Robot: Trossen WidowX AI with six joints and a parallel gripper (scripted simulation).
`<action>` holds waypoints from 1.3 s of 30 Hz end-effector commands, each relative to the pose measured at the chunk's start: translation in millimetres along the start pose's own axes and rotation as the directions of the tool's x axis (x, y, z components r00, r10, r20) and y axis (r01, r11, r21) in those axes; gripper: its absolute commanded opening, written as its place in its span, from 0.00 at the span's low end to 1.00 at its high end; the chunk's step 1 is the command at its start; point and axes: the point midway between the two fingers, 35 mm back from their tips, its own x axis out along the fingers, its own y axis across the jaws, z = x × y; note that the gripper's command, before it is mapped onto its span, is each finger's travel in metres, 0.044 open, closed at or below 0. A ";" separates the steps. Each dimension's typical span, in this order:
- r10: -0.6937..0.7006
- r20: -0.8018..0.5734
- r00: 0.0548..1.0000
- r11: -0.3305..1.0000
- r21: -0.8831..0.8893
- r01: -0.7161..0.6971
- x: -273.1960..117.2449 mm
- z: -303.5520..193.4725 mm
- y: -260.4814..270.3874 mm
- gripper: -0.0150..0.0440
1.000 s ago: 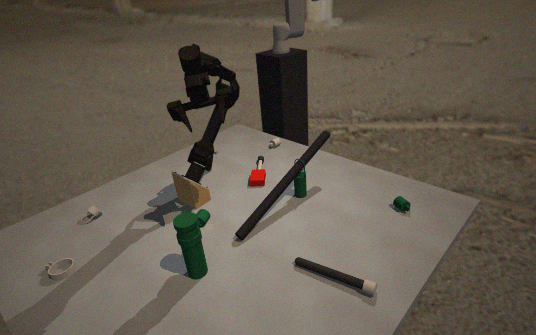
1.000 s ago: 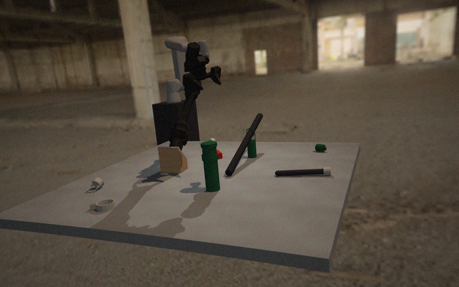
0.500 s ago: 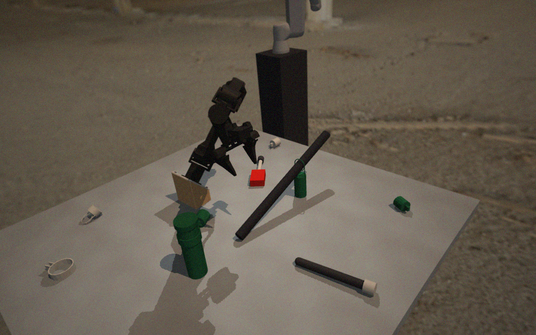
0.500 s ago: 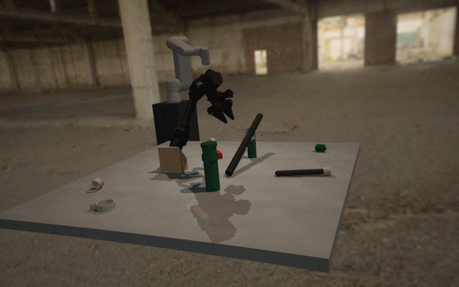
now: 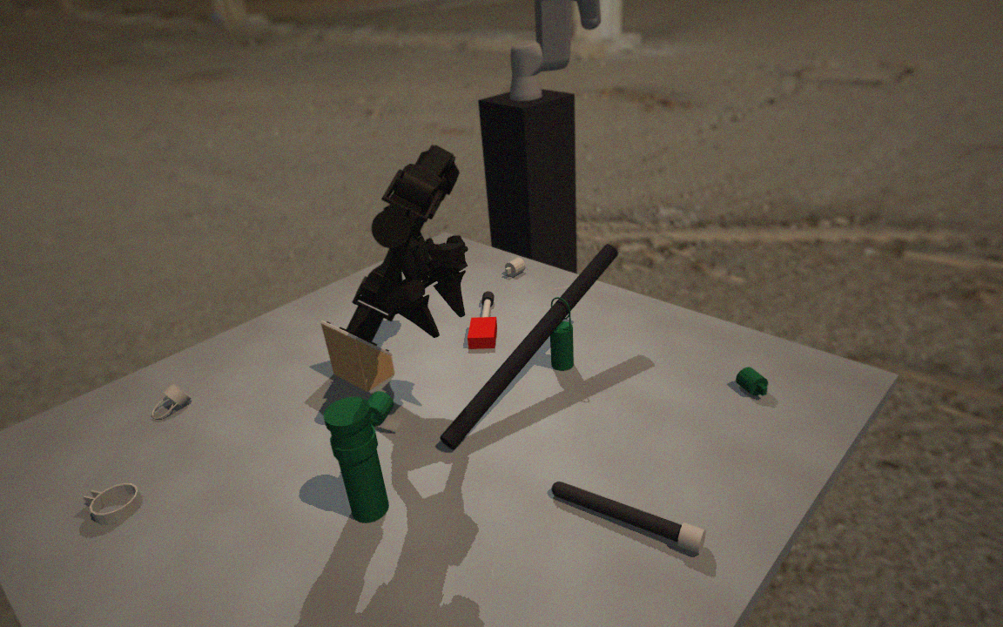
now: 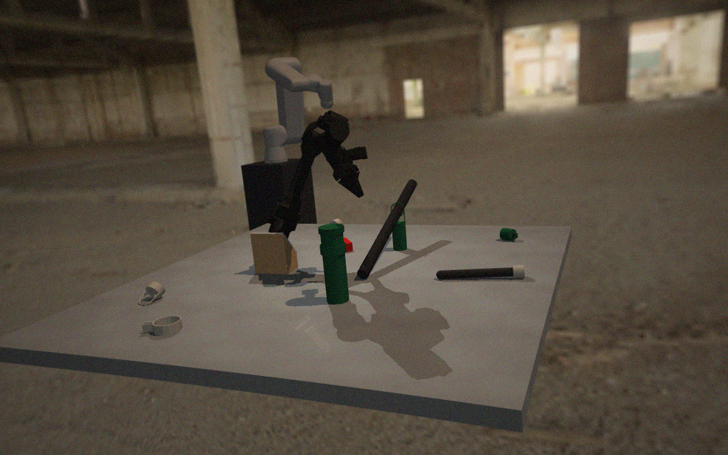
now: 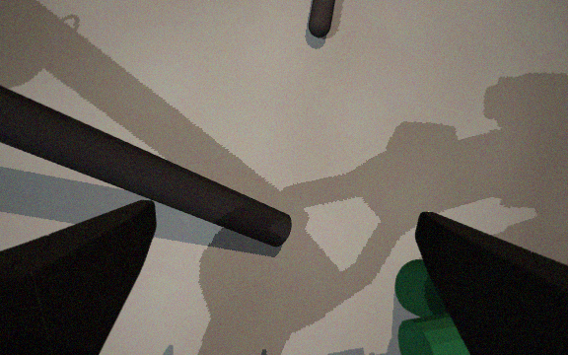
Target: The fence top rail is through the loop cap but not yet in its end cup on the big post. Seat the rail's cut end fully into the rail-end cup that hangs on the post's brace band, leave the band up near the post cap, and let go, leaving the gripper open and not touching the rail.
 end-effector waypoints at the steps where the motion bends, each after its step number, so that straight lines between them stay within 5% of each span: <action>1: 0.014 -0.026 1.000 0.929 -0.368 -0.023 -3.5 -21.6 -35.3 1.00; 8: 0.047 -0.045 0.998 0.633 -0.772 -0.064 -7.7 -54.4 -75.2 1.00; 25: 0.112 -0.045 0.993 0.023 -0.999 -0.048 -9.8 -106.2 -117.4 1.00; 39: 0.115 -0.045 0.992 -0.009 -0.999 -0.044 -9.8 -108.4 -118.9 1.00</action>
